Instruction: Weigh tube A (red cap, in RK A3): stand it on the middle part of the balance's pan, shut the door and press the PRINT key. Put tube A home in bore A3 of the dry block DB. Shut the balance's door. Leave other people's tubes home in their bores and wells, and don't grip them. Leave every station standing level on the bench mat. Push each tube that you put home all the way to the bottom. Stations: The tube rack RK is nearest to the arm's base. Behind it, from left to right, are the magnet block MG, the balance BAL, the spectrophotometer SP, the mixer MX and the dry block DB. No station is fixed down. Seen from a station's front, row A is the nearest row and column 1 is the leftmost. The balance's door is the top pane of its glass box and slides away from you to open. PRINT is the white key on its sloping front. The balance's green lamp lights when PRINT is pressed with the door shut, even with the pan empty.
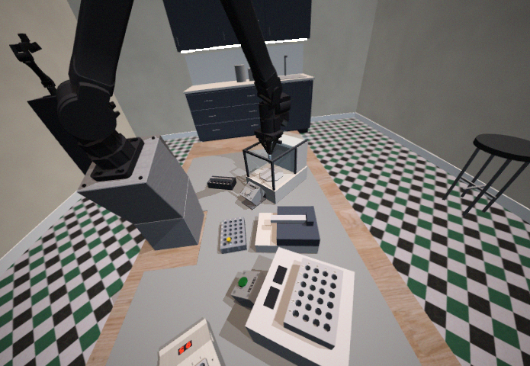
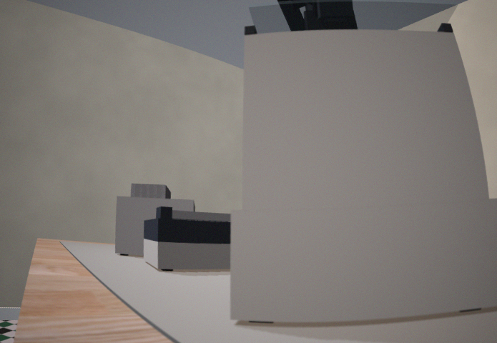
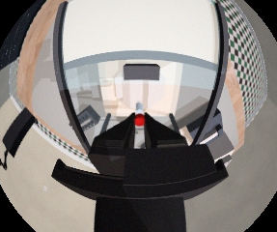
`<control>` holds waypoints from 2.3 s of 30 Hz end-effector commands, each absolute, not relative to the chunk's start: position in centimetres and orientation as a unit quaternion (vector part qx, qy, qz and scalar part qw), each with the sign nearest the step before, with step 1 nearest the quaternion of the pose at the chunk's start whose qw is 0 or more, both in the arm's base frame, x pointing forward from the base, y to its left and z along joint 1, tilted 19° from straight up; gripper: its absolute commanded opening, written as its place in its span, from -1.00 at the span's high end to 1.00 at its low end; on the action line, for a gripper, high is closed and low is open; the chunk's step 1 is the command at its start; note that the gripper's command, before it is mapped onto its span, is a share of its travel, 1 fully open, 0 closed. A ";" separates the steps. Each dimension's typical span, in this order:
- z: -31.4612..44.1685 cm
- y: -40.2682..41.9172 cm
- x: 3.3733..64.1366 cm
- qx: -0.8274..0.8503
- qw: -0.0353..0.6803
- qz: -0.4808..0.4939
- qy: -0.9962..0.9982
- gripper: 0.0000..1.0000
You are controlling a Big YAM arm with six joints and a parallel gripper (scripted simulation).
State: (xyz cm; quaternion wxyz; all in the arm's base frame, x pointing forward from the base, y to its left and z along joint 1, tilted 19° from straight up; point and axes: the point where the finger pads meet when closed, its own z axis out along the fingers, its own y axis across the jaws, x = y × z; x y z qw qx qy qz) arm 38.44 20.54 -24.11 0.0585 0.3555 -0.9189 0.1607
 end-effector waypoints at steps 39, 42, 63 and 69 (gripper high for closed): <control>-29.9 19.1 40.4 0.353 0.042 0.157 -0.921 0.82; -30.2 18.9 40.4 0.353 0.042 0.157 -0.921 0.82; -30.6 18.0 39.0 0.354 0.054 0.159 -0.920 0.82; -30.2 18.0 39.0 0.354 0.054 0.159 -0.920 0.82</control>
